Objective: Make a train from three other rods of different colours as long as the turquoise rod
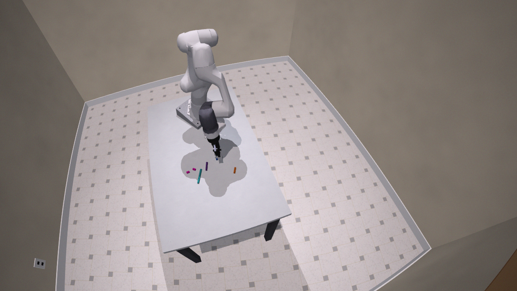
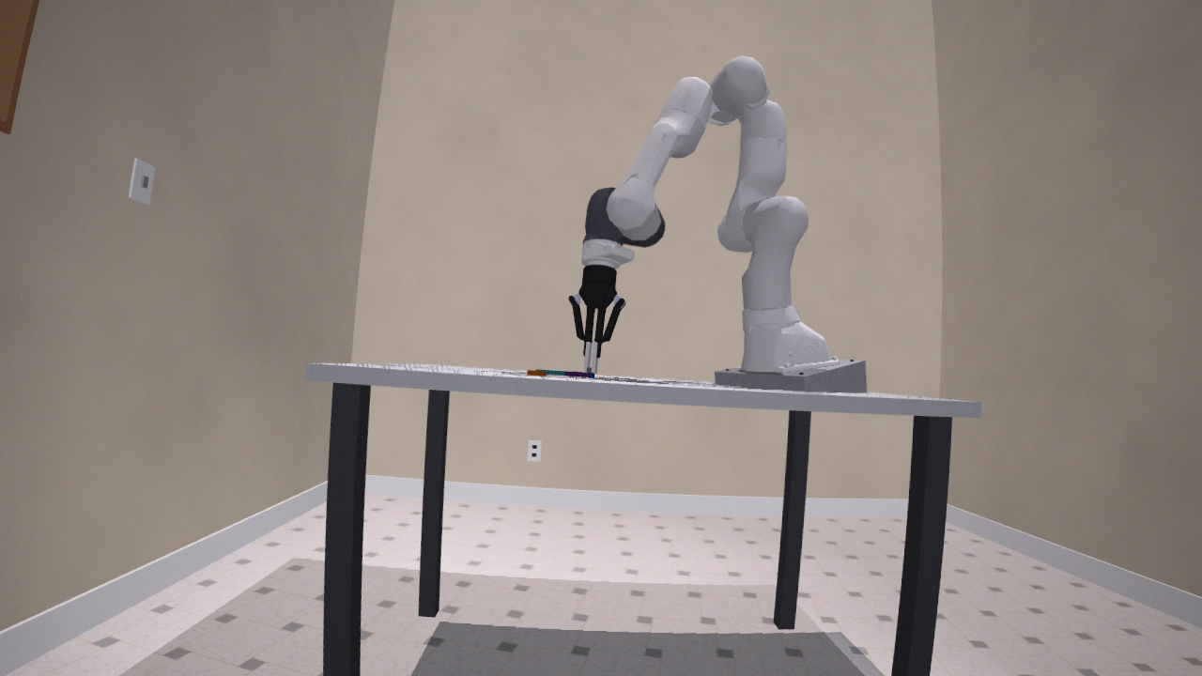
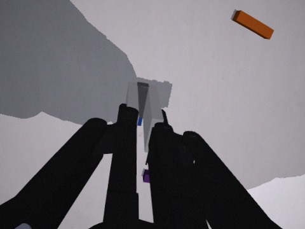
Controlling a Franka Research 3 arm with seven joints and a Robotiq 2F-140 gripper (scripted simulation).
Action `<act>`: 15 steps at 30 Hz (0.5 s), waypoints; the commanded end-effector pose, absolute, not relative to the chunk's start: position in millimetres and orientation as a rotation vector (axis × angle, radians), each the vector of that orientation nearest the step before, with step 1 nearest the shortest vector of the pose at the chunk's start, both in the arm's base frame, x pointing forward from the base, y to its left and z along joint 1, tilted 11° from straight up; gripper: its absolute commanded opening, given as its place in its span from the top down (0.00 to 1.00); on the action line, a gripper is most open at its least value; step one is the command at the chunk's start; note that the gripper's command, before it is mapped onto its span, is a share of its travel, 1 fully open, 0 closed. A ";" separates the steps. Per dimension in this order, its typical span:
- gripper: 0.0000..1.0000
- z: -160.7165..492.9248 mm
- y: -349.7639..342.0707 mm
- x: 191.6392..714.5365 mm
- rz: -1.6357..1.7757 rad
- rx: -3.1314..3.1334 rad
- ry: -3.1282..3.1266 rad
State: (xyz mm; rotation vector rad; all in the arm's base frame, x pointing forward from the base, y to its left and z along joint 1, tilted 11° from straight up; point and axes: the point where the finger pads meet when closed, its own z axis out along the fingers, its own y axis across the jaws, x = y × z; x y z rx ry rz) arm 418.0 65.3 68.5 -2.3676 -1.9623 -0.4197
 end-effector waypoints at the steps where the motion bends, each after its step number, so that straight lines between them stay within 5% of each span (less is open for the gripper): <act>1: 0.97 69.8 65.2 418.2 -0.290 -2.463 -1.947; 15: 0.97 69.9 64.8 419.2 -0.290 -2.466 -1.942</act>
